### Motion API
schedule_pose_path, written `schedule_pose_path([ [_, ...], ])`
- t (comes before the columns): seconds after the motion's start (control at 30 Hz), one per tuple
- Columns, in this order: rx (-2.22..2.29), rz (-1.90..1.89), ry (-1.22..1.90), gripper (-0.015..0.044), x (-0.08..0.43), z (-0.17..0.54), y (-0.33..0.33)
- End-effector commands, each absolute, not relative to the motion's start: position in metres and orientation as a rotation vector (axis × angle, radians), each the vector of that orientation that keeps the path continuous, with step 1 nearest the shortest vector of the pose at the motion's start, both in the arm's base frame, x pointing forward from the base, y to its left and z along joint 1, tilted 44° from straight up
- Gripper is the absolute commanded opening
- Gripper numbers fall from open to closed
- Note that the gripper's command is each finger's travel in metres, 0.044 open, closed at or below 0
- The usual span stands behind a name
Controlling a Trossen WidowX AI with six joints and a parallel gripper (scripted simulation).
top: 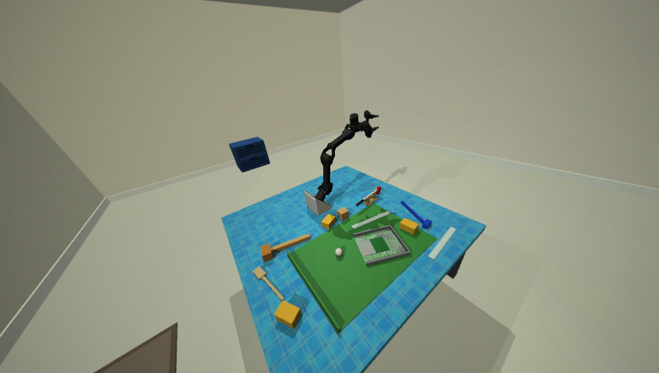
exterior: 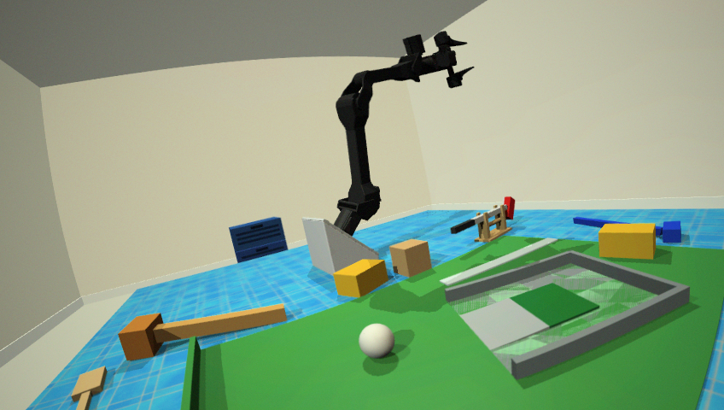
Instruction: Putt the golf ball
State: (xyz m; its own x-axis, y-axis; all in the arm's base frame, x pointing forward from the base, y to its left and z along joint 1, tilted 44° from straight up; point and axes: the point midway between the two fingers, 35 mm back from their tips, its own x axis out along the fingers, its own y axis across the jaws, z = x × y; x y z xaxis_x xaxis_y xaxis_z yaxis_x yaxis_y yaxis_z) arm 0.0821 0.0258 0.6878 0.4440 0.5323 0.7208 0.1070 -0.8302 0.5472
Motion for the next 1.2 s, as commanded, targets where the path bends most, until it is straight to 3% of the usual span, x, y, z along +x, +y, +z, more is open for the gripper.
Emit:
schedule_pose_path([
  [0.0,2.270,1.358,0.535,0.0426,0.082,0.688,0.026],
  [0.63,1.098,1.275,0.076,0.0440,0.059,0.627,0.165],
  [0.9,0.332,1.161,0.007,0.0440,0.103,0.538,0.239],
  [1.17,-0.236,1.128,0.084,0.0440,0.160,0.442,0.260],
])
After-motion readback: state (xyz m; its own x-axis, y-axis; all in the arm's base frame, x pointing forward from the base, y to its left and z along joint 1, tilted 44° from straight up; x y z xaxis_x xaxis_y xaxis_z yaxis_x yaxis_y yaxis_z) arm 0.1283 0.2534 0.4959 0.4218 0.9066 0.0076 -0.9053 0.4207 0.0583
